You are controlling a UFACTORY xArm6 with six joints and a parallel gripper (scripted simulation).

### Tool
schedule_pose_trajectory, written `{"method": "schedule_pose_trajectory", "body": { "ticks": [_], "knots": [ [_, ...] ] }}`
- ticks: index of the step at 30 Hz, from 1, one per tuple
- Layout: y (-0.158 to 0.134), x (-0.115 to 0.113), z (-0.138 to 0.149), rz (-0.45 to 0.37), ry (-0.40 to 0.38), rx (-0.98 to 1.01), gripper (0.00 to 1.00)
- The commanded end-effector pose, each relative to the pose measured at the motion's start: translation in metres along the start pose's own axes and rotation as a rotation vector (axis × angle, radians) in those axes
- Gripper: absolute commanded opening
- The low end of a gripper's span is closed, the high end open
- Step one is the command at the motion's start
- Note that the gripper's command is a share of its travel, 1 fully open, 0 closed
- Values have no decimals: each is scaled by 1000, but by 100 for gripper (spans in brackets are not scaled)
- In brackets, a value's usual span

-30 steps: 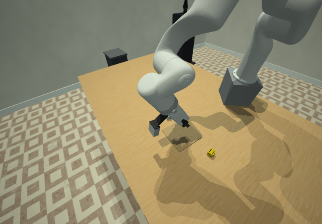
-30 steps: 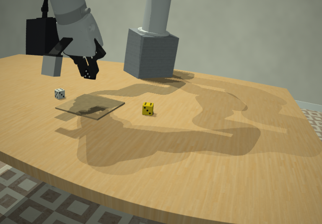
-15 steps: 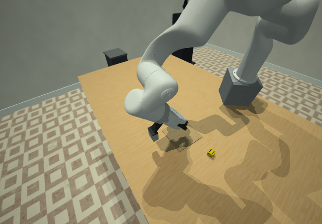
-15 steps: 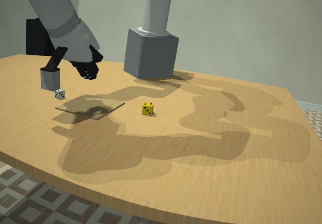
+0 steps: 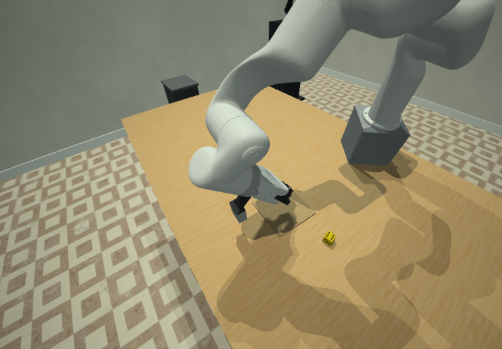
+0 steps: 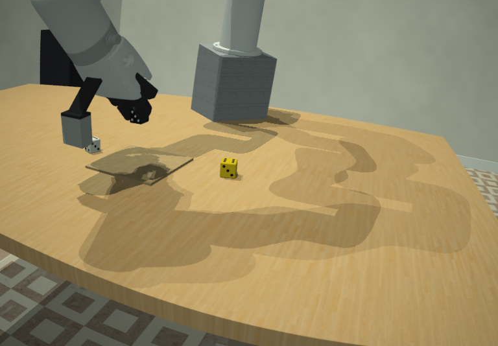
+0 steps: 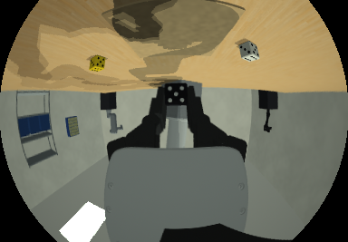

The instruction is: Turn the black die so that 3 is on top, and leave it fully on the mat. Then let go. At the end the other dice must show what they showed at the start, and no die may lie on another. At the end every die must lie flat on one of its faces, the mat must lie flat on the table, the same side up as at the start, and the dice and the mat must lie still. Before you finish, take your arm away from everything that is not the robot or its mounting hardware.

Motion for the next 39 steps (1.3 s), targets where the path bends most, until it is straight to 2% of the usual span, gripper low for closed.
{"method": "schedule_pose_trajectory", "body": {
  "ticks": [1, 16, 39],
  "knots": [
    [0, -2, 0, 4, 0, 0, 21],
    [5, 3, -1, 4, 0, 0, 21],
    [28, 26, -3, 4, 0, 0, 21]
  ]
}}
Point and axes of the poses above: the point where the finger pads meet when closed, its own x axis out along the fingers, its own z axis across the jaws, y = z × x, the point moved 6 cm from there along -x, back along the fingers, and after that the axes turned 7 degrees about x, right-handed, at the moved point
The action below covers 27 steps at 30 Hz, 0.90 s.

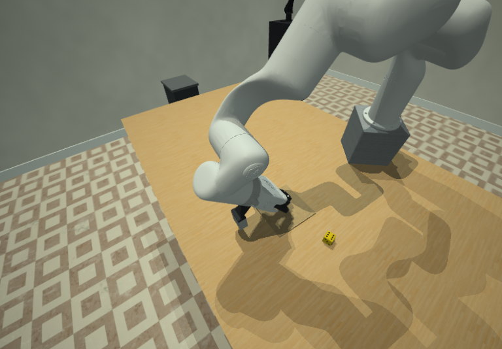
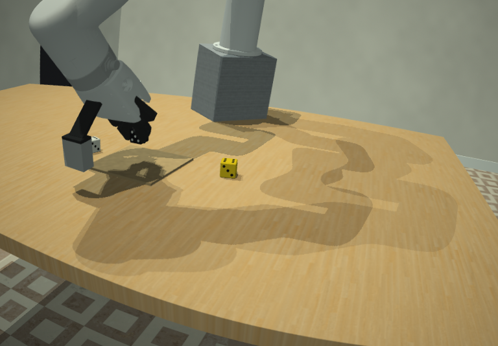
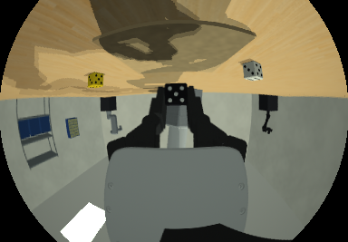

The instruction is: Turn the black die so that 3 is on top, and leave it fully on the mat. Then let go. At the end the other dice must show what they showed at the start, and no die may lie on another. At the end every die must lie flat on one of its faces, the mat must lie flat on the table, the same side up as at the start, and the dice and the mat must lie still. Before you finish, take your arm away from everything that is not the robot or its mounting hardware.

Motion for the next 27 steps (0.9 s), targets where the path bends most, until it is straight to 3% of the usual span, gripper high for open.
{"method": "schedule_pose_trajectory", "body": {
  "ticks": [1, 27],
  "knots": [
    [6, 3, -1, 4, 0, 0, 21],
    [21, 18, -3, 4, 0, 0, 21]
  ]
}}
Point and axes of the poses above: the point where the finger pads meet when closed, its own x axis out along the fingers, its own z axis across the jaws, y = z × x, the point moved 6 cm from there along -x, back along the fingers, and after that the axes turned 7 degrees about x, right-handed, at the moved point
